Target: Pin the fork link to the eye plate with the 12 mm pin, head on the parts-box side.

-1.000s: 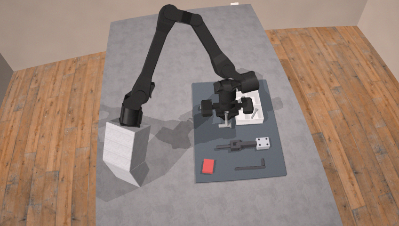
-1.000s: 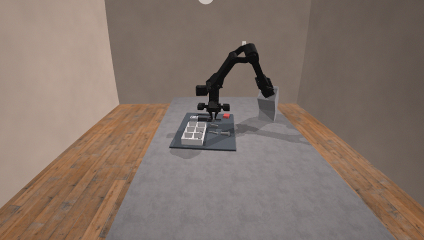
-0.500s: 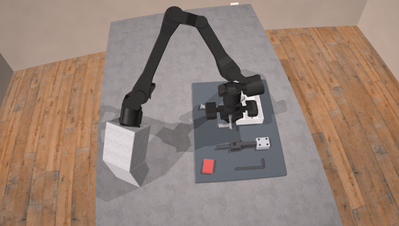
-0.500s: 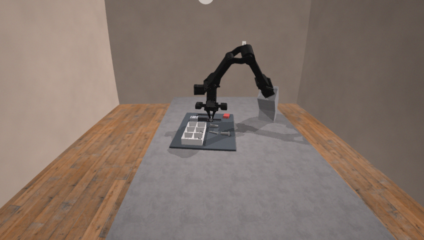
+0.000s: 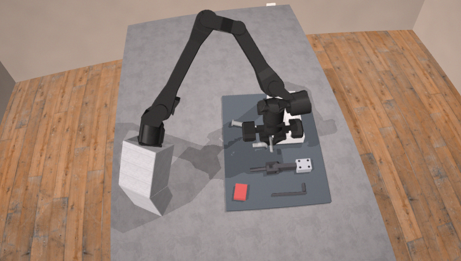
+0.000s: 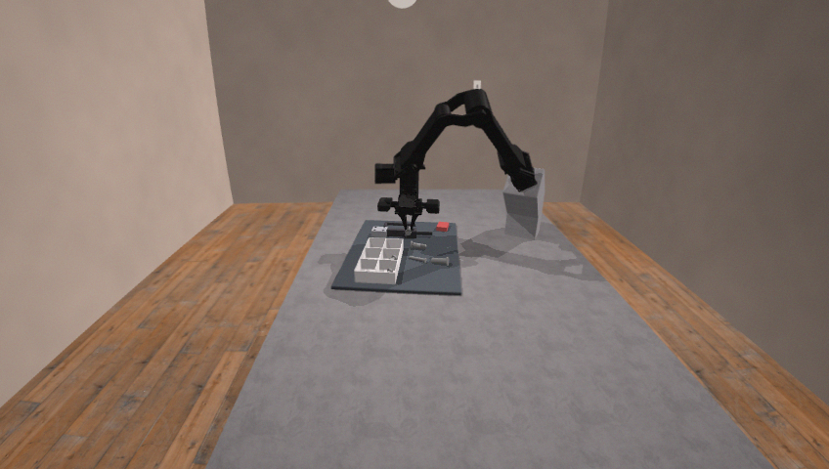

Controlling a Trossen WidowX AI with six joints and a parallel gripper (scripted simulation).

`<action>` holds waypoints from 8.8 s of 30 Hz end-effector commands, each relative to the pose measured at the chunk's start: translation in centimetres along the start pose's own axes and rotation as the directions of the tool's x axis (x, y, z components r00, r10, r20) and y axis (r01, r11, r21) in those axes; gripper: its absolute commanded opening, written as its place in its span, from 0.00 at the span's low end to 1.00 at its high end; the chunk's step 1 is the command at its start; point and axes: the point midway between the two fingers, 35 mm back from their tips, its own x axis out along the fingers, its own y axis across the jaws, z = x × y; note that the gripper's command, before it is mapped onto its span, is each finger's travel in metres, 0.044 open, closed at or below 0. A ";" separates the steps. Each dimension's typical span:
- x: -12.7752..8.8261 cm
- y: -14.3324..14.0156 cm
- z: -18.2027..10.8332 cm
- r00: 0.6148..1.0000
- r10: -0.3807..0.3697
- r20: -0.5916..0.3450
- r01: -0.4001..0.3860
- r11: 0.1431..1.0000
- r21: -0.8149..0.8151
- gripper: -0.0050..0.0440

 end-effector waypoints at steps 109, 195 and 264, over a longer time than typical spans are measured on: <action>3.1 -1.2 -1.1 0.996 0.009 -0.094 -0.008 1.000 0.003 0.14; 3.9 -1.2 -1.3 0.996 0.009 -0.094 -0.008 1.000 0.003 0.14; 4.0 -1.2 -3.7 0.996 0.009 -0.094 -0.008 1.000 0.003 0.14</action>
